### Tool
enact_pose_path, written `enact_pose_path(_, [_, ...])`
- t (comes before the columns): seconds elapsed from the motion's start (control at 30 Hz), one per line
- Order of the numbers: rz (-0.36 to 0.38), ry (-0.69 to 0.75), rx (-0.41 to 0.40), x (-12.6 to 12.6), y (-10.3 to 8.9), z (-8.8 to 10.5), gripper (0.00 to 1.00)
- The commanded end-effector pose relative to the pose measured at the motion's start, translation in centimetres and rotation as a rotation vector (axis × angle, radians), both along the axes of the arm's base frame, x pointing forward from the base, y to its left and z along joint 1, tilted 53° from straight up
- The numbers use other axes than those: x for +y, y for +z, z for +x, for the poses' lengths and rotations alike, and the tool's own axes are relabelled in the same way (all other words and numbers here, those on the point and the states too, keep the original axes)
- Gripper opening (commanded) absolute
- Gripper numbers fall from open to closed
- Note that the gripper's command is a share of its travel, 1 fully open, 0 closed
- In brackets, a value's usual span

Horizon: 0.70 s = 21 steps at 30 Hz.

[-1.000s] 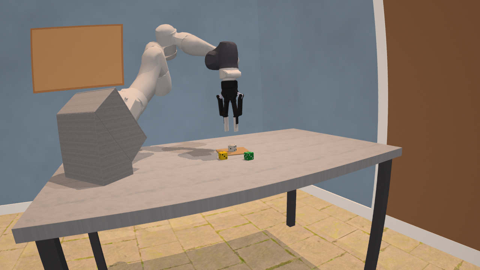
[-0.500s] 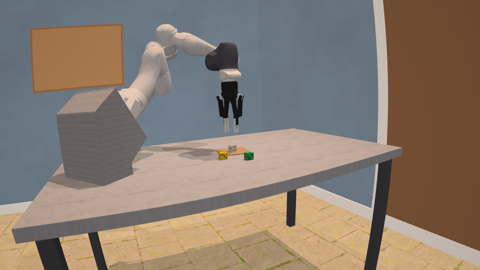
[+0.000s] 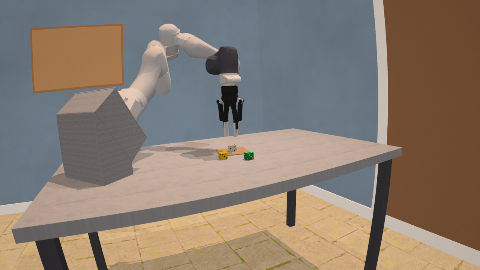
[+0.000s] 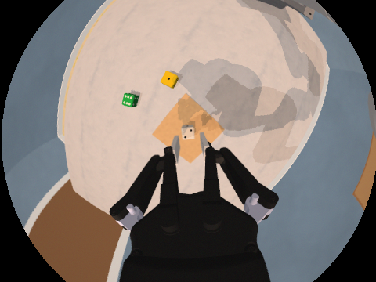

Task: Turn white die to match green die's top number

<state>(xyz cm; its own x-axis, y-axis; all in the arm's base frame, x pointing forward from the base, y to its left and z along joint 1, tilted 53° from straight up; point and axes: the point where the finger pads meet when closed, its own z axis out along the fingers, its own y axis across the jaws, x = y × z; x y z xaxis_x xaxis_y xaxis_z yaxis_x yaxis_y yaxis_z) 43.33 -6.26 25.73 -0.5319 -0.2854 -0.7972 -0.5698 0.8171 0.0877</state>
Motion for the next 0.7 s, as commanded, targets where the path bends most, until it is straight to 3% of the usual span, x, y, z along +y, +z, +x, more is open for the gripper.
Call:
enact_pose_path(0.0, [-0.013, 0.001, -0.009, 0.1, -0.4, 0.5, 0.28])
enact_pose_path(0.67, [-0.013, 0.001, -0.009, 1.2, -1.7, 2.0, 0.28])
